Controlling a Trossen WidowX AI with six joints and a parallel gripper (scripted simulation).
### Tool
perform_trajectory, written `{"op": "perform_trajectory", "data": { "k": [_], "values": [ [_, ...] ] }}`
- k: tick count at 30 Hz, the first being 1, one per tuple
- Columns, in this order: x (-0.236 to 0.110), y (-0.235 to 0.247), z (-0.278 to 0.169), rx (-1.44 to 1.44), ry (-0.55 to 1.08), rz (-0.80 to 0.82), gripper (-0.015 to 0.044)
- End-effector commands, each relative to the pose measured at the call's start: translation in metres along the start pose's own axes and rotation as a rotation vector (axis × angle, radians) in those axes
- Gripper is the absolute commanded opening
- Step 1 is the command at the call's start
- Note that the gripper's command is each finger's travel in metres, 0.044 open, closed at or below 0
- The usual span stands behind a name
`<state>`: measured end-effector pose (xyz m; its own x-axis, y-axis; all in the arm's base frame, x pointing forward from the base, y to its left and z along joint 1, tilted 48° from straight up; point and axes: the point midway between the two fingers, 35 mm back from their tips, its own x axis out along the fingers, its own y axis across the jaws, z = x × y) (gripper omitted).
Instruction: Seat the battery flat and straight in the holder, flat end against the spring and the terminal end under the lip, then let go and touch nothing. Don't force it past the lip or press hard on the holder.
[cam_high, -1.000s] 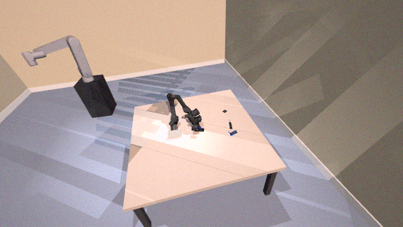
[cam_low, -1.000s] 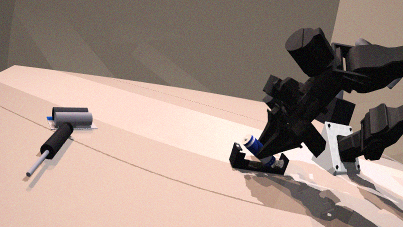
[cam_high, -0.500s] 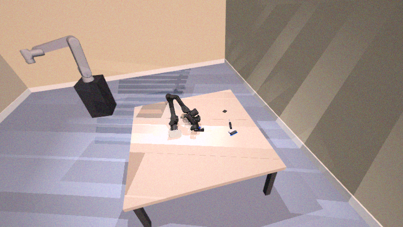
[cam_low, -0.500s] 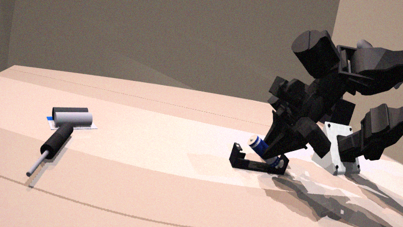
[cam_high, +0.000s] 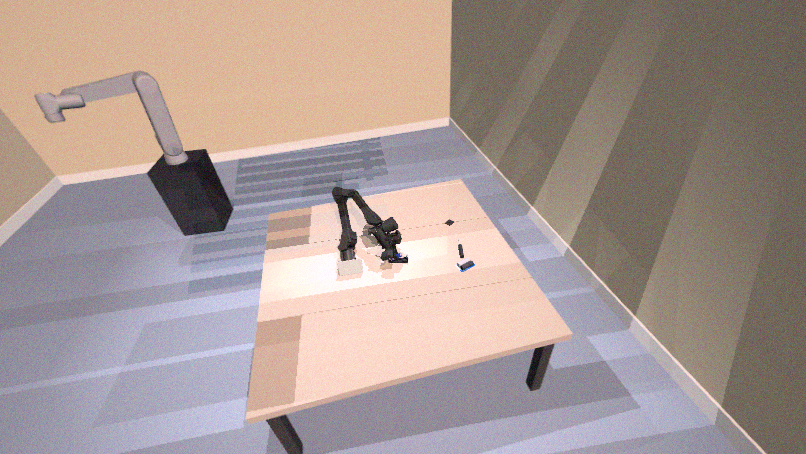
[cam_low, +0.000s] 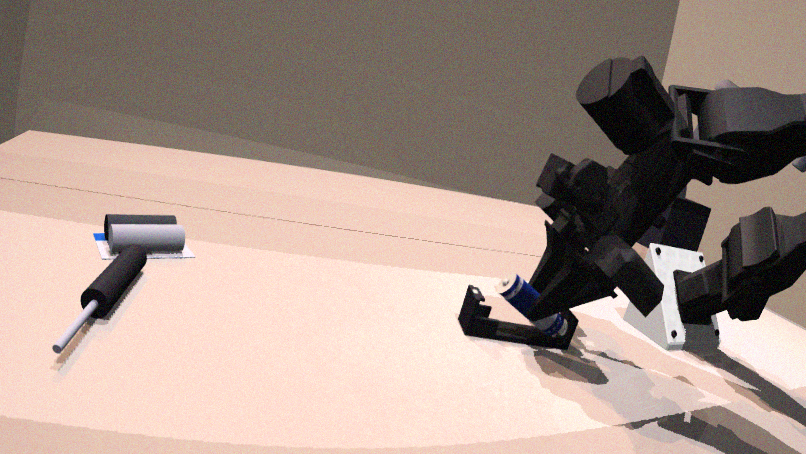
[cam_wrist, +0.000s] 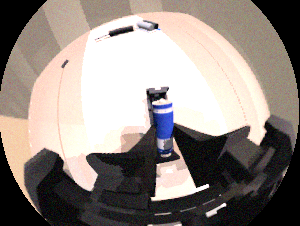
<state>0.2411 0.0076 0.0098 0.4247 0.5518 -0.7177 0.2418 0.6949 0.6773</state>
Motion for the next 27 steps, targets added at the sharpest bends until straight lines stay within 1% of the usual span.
{"op": "perform_trajectory", "data": {
  "k": [1,27],
  "values": [
    [0.0022,-0.0013,-0.0015,0.003,0.037,-0.004,0.0077],
    [0.008,-0.0014,0.0027,-0.006,0.187,-0.019,0.0077]
  ]
}}
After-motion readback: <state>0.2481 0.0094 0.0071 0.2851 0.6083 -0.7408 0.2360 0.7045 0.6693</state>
